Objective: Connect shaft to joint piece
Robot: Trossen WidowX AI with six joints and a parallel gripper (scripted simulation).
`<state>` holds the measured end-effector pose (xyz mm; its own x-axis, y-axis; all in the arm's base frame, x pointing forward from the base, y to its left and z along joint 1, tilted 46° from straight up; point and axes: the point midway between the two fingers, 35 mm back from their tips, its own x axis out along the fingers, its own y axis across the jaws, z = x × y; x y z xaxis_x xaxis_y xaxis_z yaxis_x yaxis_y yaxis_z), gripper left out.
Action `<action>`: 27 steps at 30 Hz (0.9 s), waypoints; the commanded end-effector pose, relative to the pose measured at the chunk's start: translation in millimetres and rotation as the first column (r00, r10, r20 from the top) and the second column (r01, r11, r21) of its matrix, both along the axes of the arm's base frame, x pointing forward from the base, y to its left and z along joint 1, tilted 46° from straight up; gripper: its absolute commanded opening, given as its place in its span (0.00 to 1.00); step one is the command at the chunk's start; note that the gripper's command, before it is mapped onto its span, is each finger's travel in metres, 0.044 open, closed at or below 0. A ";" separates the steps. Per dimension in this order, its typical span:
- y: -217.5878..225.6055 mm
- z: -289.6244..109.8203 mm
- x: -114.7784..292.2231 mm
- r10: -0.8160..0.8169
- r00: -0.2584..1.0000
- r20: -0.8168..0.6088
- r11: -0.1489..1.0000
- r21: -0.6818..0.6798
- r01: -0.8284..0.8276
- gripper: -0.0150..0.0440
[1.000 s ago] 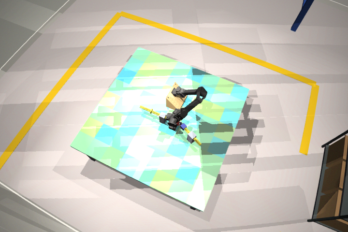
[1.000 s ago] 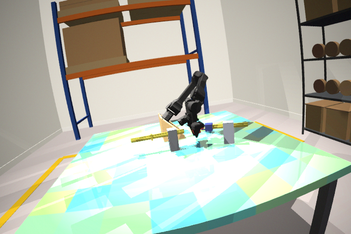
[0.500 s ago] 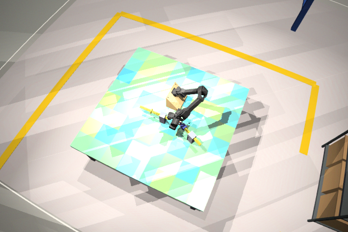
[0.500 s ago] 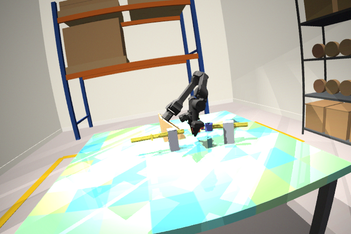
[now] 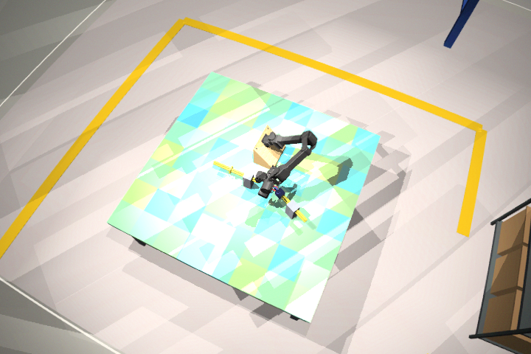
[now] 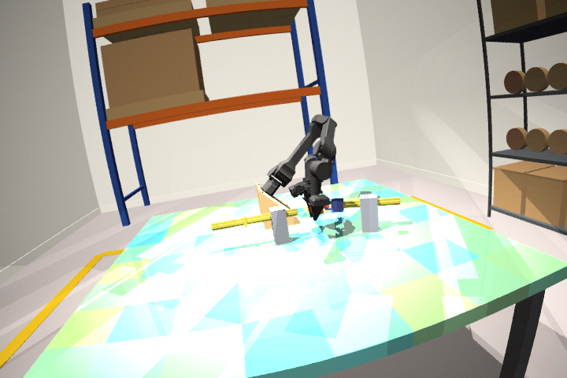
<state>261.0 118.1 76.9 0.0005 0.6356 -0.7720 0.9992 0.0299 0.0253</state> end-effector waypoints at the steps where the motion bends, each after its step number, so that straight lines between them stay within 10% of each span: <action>1: 0.0 -0.1 0.0 0.000 1.000 0.000 1.000 0.001 0.000 0.50; 14: 0.0 -0.1 0.0 0.000 1.000 0.000 1.000 0.001 0.000 0.99; 27: -1.9 1.2 -0.4 0.004 1.000 -0.004 1.000 0.020 -0.004 1.00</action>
